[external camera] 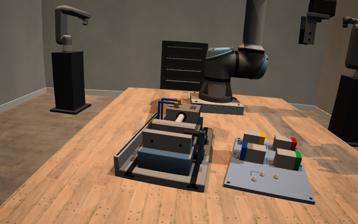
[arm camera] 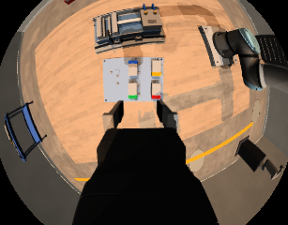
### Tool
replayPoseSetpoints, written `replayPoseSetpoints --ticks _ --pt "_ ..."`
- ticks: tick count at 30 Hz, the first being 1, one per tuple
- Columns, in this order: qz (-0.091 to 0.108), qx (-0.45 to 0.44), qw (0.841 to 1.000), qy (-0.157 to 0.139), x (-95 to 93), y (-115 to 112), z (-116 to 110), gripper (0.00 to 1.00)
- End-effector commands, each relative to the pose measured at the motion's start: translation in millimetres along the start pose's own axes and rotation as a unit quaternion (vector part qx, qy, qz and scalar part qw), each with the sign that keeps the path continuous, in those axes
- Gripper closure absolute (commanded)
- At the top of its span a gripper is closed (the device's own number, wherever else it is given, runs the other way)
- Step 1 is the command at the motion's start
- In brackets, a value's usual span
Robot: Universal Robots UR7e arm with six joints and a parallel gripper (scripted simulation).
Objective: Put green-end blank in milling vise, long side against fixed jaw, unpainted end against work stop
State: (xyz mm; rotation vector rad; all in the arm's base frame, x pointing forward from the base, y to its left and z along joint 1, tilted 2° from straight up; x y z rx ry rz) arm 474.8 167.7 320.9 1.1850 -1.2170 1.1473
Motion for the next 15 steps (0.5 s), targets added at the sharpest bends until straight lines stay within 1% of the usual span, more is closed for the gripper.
replayPoseSetpoints --ticks 1,10,15 --pt "0.000 -0.001 1.000 0.001 0.7 -12.2 -18.7 0.00" --pt "0.000 -0.001 1.000 0.001 0.6 -12.1 -18.9 0.00" --pt "0.000 -0.001 1.000 0.001 0.7 -17.2 -27.3 0.00"
Point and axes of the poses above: the point where the finger pads meet when closed, its own x axis back along the fingers, its own y axis across the jaws, z = x × y, the point moved 5 cm from there along x, back along the fingers, and after that the axes turned 9 degrees about x, right-handed, at the moved point
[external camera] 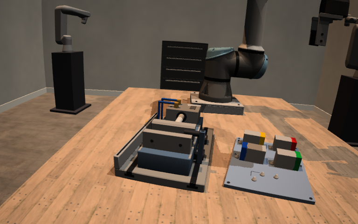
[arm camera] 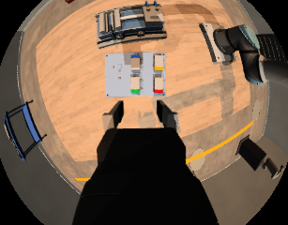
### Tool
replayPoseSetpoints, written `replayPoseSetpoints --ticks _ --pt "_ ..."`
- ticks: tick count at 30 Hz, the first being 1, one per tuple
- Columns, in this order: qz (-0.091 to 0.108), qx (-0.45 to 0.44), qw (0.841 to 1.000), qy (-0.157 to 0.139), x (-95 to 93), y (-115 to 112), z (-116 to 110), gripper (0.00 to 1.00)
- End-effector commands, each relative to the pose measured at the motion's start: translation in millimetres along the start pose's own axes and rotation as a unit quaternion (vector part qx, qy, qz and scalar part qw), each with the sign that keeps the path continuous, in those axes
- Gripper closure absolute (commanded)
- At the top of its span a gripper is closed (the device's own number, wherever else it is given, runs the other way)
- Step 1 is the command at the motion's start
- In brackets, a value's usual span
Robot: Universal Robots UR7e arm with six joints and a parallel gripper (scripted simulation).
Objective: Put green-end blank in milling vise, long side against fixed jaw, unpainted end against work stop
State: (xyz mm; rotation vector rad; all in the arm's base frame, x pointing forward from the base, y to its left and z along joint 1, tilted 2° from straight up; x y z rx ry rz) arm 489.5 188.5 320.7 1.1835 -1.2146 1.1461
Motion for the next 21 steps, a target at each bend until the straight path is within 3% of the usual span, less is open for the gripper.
replayPoseSetpoints --ticks 1,21 --pt "0.001 0.000 1.000 0.000 0.7 -3.6 -5.7 0.00" --pt "0.001 0.000 1.000 0.000 0.7 0.6 1.7 0.00"
Point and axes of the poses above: the point where the finger pads meet when closed, its own x axis back along the fingers, its own y axis across the jaws, z = x × y, the point moved 5 cm from there along x, back along the fingers, and after that the axes turned 9 degrees about x, right-handed, at the moved point
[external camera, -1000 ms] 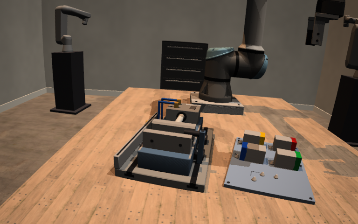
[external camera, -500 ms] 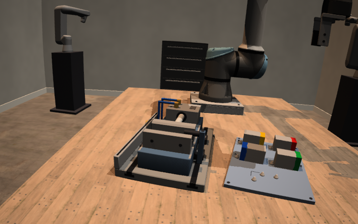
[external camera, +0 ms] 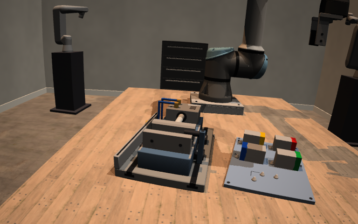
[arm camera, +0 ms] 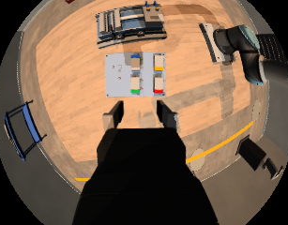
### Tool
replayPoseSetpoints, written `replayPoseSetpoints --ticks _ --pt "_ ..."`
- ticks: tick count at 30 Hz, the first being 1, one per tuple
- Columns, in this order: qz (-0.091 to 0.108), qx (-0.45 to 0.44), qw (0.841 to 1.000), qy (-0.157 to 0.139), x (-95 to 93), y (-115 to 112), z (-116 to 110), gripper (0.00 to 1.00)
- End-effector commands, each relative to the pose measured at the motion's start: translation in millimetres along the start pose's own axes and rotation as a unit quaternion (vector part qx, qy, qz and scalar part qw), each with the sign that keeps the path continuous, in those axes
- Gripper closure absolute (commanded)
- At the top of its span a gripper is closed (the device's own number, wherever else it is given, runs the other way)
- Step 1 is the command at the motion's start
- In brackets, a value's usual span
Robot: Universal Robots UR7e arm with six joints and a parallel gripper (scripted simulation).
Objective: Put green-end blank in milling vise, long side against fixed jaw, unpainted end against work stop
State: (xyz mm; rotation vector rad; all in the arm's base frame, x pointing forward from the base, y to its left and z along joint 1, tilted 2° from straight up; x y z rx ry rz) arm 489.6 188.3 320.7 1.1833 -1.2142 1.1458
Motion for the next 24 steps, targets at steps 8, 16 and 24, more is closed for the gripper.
replayPoseSetpoints --ticks 8,16,24 --pt "0.001 0.000 1.000 0.000 0.6 1.1 2.1 0.00" --pt "0.001 0.000 1.000 0.000 0.6 3.0 5.4 0.00" --pt "0.001 0.000 1.000 0.000 0.6 3.0 5.4 0.00"
Point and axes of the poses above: the point where the finger pads meet when closed, its own x axis back along the fingers, its own y axis across the jaws, z = x × y, the point moved 5 cm from there along x, back along the fingers, and after that the axes turned 9 degrees about x, right-handed, at the moved point
